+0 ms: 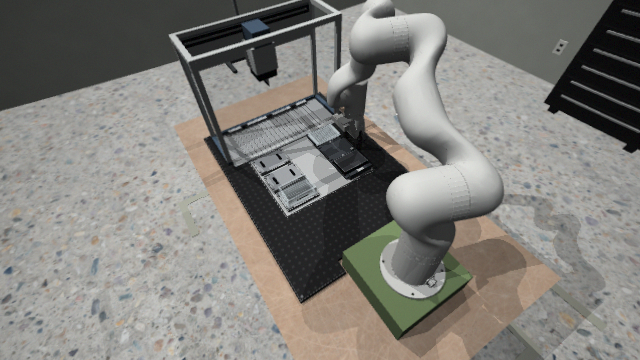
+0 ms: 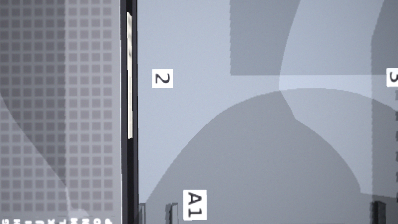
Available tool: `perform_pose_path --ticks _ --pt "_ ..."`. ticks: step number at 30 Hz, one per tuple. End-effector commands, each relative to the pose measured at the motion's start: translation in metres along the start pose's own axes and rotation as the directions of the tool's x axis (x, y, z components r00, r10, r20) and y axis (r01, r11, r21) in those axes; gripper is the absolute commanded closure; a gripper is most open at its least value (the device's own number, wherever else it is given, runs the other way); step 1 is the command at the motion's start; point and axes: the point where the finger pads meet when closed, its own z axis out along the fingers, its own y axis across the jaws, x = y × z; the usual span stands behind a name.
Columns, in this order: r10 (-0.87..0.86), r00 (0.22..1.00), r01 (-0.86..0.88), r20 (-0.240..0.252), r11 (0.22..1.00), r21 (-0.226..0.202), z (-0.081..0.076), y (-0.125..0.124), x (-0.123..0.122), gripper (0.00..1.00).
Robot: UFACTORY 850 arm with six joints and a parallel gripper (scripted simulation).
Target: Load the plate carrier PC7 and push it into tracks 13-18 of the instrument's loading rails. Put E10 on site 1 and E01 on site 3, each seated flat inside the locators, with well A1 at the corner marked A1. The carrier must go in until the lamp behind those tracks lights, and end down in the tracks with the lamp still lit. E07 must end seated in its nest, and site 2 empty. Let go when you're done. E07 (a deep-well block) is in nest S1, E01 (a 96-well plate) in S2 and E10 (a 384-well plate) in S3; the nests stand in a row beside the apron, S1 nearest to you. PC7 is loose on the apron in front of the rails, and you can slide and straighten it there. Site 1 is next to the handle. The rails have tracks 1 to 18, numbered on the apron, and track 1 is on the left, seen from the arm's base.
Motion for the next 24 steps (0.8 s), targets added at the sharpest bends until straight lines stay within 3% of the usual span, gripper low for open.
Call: perform_pose_path --ticks 1,24 --pt "0.0 1.0 0.0 0.001 1.0 -0.002 -0.0009 0.0009 0.0015 0.0" --pt "0.0 1.0 0.0 0.001 1.0 -0.002 -0.0009 0.0009 0.011 0.0"
